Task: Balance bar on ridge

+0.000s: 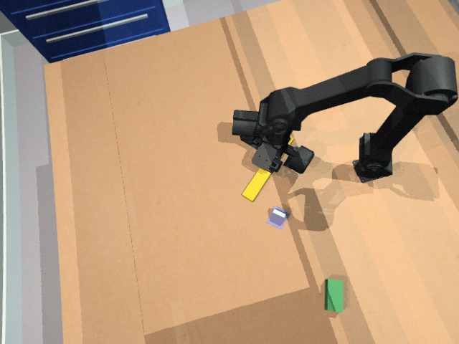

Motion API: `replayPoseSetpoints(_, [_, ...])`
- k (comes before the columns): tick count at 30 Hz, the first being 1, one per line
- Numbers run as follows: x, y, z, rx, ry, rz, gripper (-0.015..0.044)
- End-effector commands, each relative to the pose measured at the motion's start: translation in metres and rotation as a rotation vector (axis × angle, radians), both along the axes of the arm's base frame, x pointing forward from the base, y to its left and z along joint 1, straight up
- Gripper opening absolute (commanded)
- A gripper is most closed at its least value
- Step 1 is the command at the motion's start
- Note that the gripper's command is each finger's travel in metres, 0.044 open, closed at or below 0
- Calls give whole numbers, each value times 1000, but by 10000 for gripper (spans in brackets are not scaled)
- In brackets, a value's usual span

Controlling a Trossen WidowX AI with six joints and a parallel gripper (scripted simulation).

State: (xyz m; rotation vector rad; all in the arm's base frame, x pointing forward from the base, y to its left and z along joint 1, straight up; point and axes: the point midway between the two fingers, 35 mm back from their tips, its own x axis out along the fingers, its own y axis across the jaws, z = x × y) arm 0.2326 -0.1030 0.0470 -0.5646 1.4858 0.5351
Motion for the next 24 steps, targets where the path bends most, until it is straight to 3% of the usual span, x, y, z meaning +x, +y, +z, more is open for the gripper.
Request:
replayPoseSetpoints(1, [1, 0, -1, 3, -3, 5, 315])
replayPoseSetpoints(7, [1, 0, -1, 3, -3, 5, 315])
replayPoseSetpoints(14, [0, 0, -1, 0, 0, 0, 131])
replayPoseSetpoints(21, [0, 0, -1, 0, 0, 0, 85])
replayPoseSetpoints(24, [1, 0, 3, 0, 0, 0, 6])
